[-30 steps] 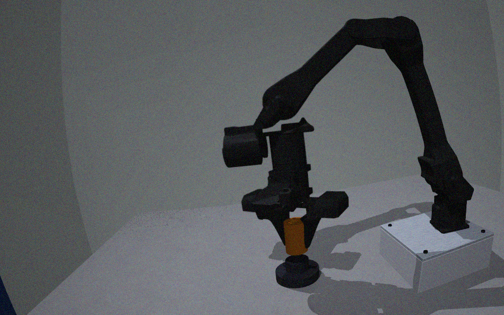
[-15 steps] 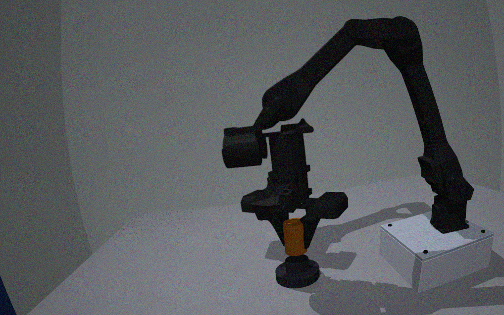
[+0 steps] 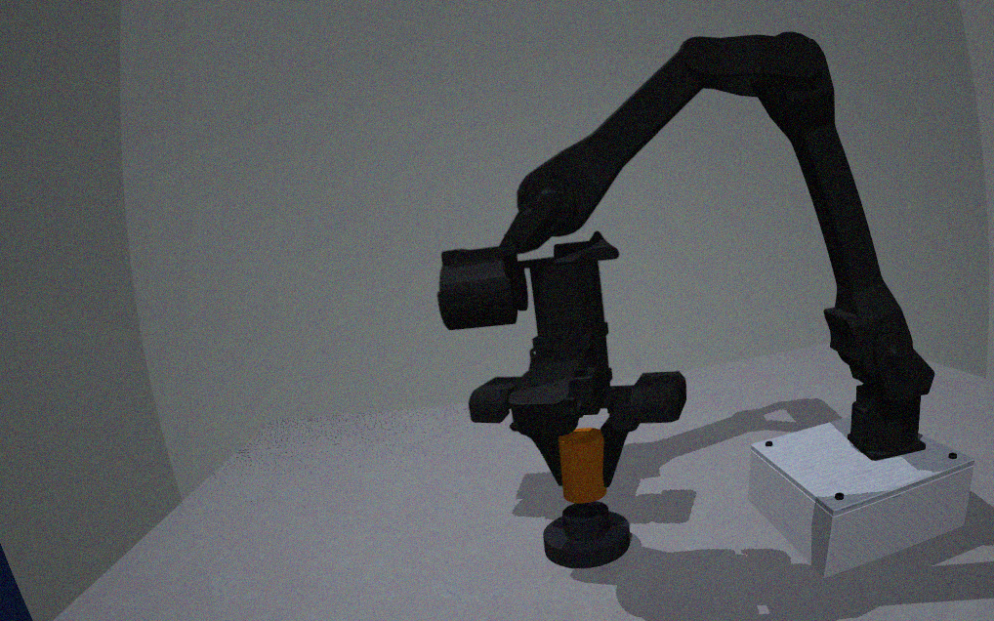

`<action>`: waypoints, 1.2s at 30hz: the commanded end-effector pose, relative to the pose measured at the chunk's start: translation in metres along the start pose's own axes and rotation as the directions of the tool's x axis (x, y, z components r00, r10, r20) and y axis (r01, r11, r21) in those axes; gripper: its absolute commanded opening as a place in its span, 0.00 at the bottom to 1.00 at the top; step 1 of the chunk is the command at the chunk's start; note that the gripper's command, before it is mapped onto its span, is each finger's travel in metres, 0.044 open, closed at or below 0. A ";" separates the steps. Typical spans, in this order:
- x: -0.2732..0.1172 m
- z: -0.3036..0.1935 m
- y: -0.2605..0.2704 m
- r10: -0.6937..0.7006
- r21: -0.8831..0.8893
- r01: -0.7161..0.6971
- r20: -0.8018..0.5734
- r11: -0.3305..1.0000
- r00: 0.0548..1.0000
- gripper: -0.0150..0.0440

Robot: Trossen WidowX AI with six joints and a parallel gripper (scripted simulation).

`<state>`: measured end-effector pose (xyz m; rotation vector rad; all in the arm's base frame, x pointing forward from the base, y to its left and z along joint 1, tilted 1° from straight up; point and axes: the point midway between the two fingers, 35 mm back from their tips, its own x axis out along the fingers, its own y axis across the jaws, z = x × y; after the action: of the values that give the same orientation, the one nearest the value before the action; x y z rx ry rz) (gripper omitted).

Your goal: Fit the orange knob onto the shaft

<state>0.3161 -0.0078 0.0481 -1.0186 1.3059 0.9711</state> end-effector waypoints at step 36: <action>-0.001 0.001 -0.002 -0.004 -0.232 0.005 0.004 0.973 1.000 0.25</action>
<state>0.3164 -0.0079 0.0471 -1.1893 1.2152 1.1367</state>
